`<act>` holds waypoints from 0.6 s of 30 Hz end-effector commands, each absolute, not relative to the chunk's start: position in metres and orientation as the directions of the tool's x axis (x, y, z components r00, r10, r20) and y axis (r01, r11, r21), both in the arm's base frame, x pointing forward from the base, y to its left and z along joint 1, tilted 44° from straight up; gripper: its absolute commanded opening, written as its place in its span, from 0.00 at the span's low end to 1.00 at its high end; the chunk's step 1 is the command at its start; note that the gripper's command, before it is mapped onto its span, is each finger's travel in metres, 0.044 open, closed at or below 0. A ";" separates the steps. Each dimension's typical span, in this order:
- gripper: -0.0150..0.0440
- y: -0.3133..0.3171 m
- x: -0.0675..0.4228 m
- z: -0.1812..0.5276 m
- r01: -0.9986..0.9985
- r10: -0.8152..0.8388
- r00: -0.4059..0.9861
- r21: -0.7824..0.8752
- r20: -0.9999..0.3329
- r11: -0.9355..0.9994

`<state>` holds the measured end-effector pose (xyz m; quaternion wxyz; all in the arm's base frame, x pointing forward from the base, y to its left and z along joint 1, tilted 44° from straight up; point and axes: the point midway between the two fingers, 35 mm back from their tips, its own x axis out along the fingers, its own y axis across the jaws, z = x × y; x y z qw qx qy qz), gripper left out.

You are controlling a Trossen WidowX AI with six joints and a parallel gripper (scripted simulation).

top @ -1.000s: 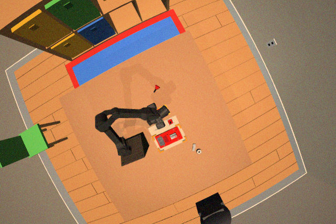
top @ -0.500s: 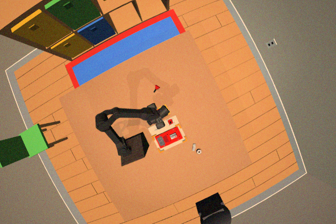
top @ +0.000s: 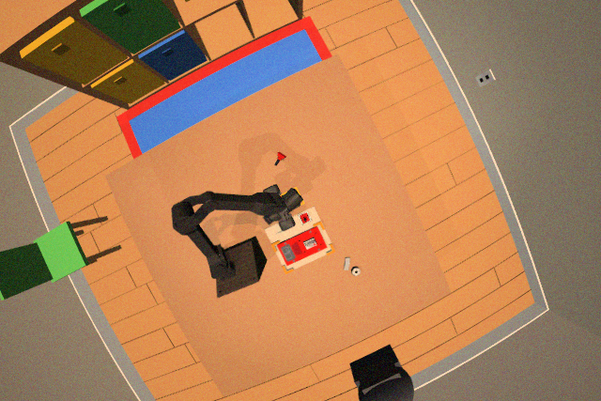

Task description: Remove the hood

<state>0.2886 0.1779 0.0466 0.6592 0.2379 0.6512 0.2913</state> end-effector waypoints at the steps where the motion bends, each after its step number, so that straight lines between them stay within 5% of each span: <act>1: 0.25 0.179 0.289 0.044 -0.071 0.689 -0.016 0.689 -0.724 0.722; 18: 0.30 0.184 0.288 0.041 -0.074 0.694 -0.018 0.693 -0.720 0.717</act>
